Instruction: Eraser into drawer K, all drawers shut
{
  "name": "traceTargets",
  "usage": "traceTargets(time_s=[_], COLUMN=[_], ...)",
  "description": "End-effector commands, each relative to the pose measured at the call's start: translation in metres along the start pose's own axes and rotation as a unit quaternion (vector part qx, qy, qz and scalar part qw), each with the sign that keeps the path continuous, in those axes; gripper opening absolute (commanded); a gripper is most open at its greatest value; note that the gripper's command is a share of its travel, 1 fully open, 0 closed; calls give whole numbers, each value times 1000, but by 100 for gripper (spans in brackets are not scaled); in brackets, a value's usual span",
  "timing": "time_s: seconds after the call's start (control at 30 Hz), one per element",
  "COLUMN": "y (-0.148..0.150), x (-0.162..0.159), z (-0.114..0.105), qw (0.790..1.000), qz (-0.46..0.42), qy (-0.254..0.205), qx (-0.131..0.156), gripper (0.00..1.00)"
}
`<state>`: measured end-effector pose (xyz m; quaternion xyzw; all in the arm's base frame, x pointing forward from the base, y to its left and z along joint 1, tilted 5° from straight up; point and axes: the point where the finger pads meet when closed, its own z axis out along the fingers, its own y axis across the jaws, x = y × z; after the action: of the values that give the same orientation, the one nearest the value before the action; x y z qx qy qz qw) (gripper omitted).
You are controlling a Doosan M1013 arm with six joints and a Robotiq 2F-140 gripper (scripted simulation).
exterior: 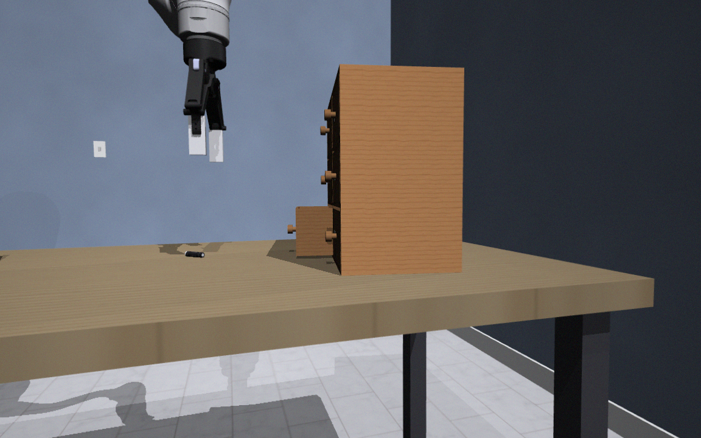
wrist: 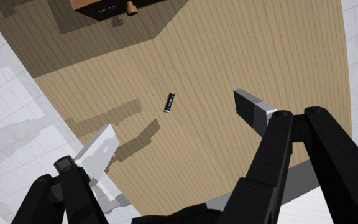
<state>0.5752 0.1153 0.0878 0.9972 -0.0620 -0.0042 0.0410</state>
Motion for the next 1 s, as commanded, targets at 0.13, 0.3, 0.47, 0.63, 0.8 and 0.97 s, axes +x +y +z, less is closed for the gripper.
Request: traceTargets(time_s=[0.13, 0.3, 0.47, 0.63, 0.8, 0.97], y=[-8, -25, -30, -30, -30, -30], x=[-19, -72, -92, -91, -88, -82], z=[-14, -51, -63, -62, -59, -52], qw=[1000, 1000, 1000, 1000, 1000, 998], qz=[0, 0, 0, 0, 0, 0], qy=[0, 0, 0, 6, 25, 62], qx=[0, 0, 0, 0, 0, 0], gripper=[100, 100, 100, 100, 100, 100])
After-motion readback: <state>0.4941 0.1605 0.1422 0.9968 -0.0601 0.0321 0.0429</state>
